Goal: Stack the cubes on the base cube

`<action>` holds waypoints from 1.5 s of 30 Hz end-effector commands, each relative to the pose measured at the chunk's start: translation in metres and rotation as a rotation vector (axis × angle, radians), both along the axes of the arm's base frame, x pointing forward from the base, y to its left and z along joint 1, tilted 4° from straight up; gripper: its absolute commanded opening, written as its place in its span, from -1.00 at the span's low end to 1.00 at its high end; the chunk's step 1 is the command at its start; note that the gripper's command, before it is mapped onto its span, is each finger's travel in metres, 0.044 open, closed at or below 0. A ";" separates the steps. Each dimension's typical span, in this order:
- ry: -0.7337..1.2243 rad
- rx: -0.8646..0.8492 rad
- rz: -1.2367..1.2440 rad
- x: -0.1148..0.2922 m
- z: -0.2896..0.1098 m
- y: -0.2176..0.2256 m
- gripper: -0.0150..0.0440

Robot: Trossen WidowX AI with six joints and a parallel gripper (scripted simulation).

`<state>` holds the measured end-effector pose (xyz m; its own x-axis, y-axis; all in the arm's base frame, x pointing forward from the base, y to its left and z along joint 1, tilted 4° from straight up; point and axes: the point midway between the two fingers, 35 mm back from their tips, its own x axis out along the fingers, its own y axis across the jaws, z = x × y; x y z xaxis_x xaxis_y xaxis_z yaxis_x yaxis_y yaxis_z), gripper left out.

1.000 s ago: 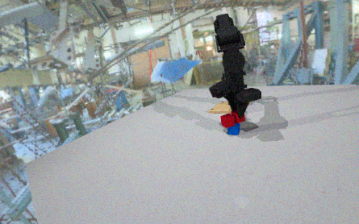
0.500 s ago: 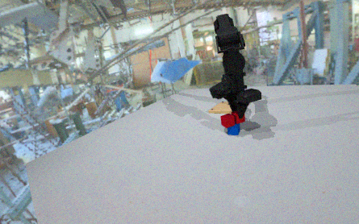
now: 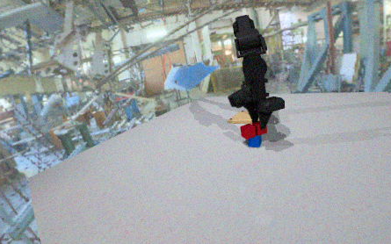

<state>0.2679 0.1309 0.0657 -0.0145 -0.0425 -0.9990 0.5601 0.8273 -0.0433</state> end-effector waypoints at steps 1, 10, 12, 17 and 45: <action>0.000 0.000 0.000 0.000 0.007 0.000 0.20; 0.000 0.000 0.000 0.000 0.024 0.001 0.20; 0.000 0.000 0.000 0.000 0.028 0.001 0.20; 0.000 0.000 0.000 0.001 0.038 0.002 0.20; -0.002 0.002 0.005 -0.001 0.070 0.013 0.86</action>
